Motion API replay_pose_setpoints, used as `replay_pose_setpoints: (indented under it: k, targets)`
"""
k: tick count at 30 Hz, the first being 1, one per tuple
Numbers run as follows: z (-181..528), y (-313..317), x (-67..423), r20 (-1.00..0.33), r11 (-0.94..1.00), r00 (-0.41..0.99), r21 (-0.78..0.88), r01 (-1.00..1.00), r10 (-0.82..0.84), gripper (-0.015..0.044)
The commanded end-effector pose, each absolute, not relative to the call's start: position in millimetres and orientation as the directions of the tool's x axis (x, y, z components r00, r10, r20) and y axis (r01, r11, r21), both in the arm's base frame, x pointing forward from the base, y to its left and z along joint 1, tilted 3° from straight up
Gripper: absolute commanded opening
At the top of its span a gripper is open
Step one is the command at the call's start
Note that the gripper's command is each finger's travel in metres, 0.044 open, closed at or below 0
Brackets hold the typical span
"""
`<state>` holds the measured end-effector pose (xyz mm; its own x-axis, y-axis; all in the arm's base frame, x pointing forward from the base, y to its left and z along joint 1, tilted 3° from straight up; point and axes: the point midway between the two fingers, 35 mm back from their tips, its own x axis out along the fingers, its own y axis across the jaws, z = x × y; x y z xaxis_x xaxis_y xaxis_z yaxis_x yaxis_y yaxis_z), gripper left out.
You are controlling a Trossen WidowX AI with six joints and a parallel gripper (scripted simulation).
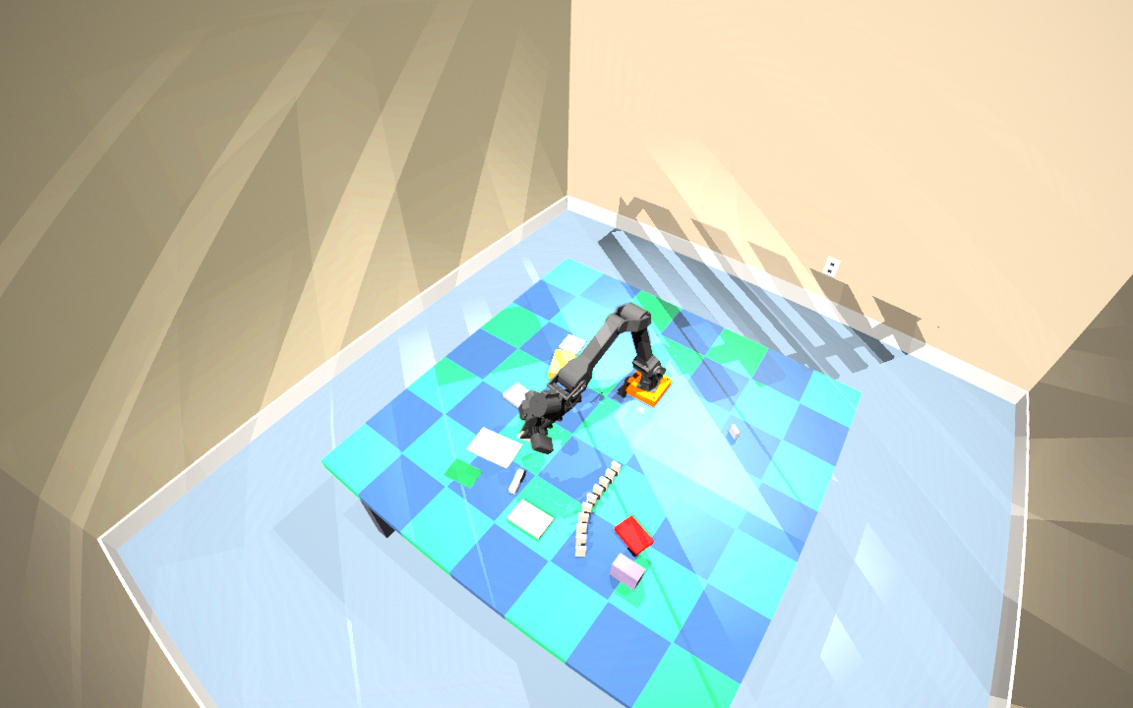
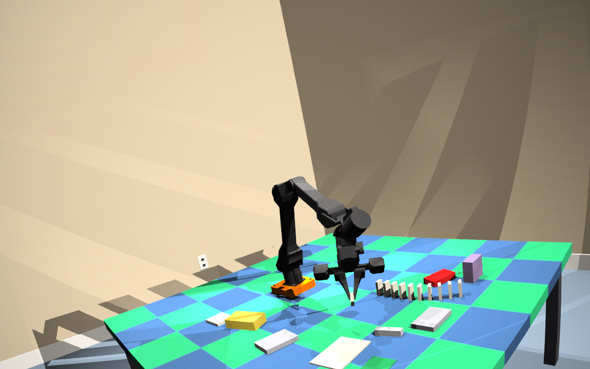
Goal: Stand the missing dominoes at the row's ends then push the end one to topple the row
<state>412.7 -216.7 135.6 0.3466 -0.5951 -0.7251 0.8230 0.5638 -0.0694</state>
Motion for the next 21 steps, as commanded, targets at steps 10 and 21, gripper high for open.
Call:
replay_pose_setpoints:
  k: [10, 21]
  targets:
    - [133, -211, 417, -0.569, 0.562, 0.413, -0.108, 0.82, -0.712, 0.0027]
    - [134, -201, 411, -0.423, 0.537, 0.447, -0.12, 0.835, -0.789, 0.0027]
